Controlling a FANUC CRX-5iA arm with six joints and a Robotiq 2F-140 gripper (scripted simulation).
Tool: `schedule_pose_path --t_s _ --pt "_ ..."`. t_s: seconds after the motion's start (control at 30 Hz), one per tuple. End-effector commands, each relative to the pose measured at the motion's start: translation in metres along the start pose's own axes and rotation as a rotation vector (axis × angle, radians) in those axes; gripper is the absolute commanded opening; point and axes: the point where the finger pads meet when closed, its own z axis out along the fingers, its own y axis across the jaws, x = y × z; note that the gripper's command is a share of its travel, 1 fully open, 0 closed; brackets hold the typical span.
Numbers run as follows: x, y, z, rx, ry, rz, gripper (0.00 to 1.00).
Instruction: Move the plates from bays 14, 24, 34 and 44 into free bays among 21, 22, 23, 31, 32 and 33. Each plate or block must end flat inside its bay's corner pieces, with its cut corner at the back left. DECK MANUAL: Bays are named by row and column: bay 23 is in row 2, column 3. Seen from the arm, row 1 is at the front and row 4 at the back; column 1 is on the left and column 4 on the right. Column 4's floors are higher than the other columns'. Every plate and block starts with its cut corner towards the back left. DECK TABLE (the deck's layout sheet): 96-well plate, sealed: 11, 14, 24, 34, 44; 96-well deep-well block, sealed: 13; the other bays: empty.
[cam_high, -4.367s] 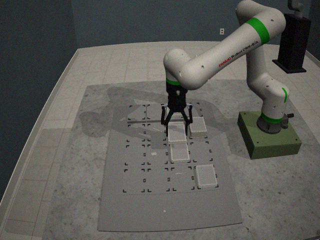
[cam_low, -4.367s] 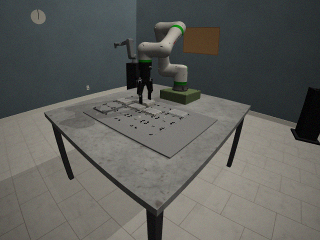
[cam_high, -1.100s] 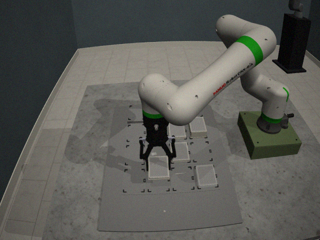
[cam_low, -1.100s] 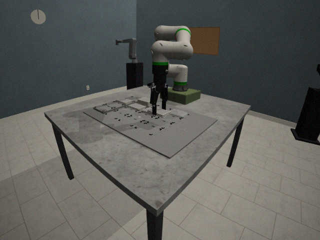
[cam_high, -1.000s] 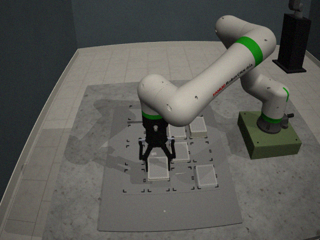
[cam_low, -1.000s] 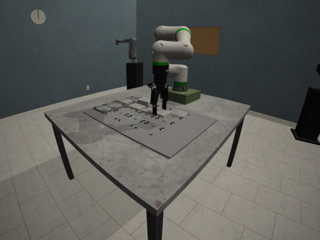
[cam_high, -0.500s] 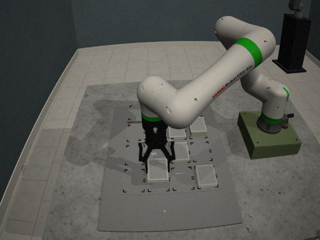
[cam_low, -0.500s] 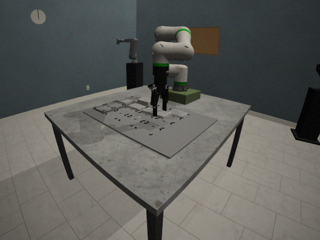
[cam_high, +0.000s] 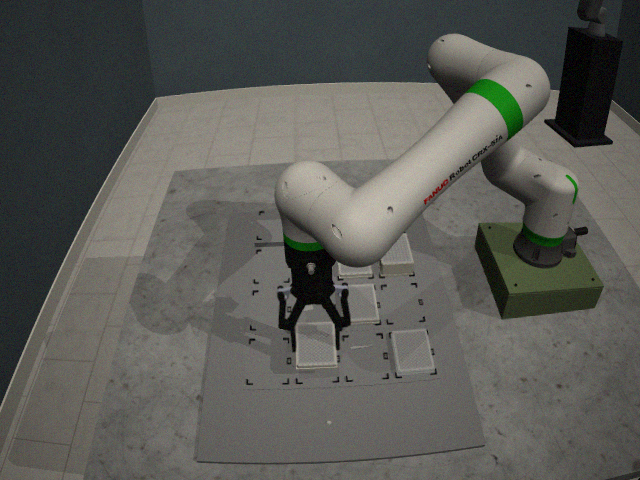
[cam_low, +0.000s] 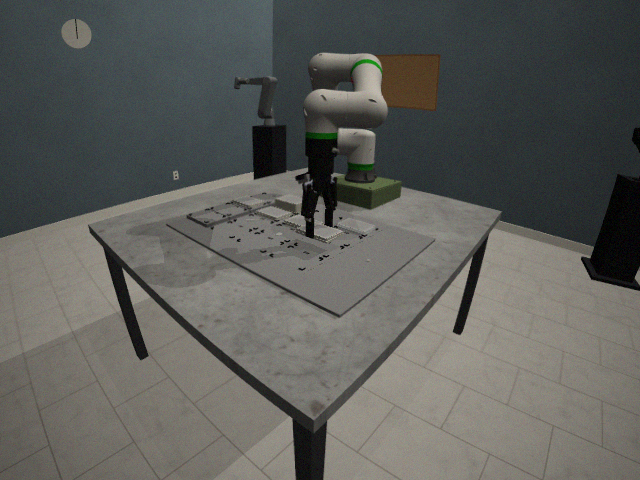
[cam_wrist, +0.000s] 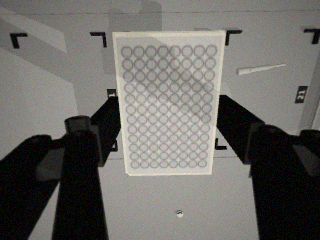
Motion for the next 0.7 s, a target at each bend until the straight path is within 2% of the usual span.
schedule_pose_path --t_s 0.0,0.67 --pt "0.0 -0.001 0.002 0.003 -0.001 0.0 0.1" --pt "0.0 -0.001 0.024 0.003 -0.001 0.0 0.1"
